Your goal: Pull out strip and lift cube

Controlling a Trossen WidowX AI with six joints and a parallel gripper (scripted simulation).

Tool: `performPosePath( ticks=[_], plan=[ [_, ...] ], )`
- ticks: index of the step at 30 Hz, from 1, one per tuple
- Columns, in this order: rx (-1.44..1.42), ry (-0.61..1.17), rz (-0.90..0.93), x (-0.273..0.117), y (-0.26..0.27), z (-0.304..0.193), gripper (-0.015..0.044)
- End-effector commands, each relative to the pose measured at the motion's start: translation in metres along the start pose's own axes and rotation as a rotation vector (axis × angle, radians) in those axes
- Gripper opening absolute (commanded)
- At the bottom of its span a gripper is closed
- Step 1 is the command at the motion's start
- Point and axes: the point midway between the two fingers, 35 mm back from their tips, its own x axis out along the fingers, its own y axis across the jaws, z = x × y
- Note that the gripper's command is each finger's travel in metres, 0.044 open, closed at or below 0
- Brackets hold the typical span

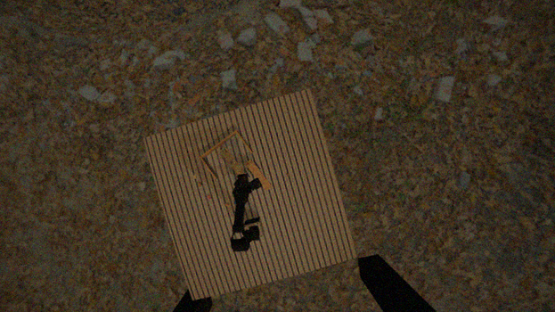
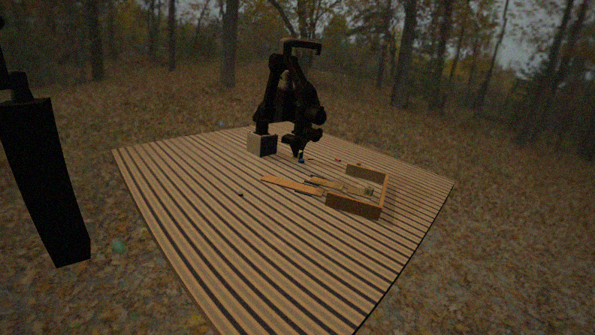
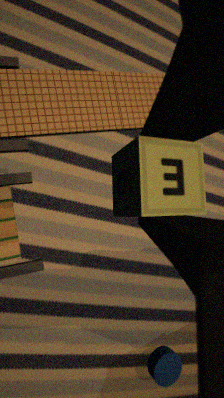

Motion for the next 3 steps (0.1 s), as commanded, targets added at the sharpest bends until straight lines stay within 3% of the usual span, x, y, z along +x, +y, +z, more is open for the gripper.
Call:
performPosePath(
  ticks=[1, 3],
  plan=[
    [-0.004, -0.002, 0.0, -0.001, -0.0001, 0.0006, 0.0],
    [-0.004, -0.002, 0.0, -0.001, -0.0001, 0.0006, 0.0]
  ],
)
